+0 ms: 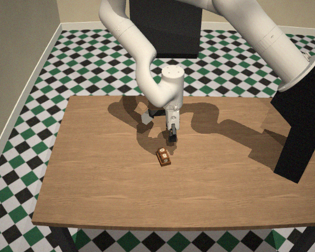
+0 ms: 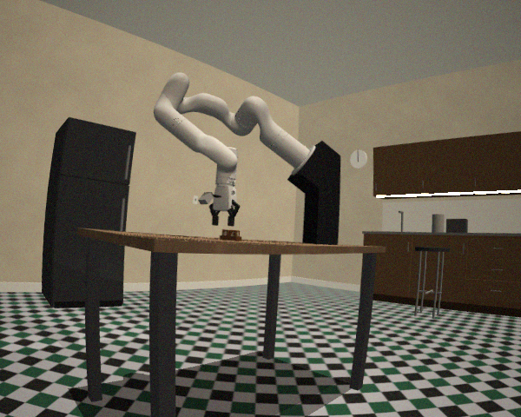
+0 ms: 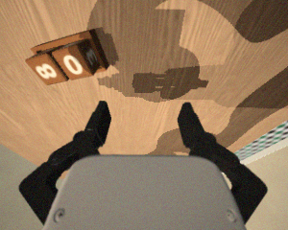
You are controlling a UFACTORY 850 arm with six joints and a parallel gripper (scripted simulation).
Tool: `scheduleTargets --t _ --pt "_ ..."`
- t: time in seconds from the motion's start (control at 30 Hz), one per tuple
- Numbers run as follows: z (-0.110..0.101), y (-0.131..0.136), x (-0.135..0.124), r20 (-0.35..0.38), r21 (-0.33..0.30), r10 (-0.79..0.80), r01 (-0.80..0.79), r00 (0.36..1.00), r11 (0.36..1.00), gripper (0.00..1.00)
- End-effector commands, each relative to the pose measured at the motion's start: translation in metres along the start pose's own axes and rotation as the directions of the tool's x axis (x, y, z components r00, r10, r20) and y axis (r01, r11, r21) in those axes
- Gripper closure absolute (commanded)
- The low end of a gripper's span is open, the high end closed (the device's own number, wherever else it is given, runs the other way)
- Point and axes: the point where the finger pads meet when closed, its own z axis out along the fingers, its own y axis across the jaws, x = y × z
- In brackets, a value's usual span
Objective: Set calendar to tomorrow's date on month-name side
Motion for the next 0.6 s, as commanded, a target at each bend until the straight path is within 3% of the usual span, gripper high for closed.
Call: scheduleTargets --t 0.0,0.3,0.57 --pt "0.000 0.005 -0.017 -0.005 0.003 0.115 -0.115 0.993 0.993 0.00" --pt "0.001 0.007 -0.025 -0.005 0.003 0.115 -0.115 0.993 0.993 0.00" --pt "0.021 0.007 -0.025 -0.005 0.003 0.115 -0.115 0.993 0.993 0.00"
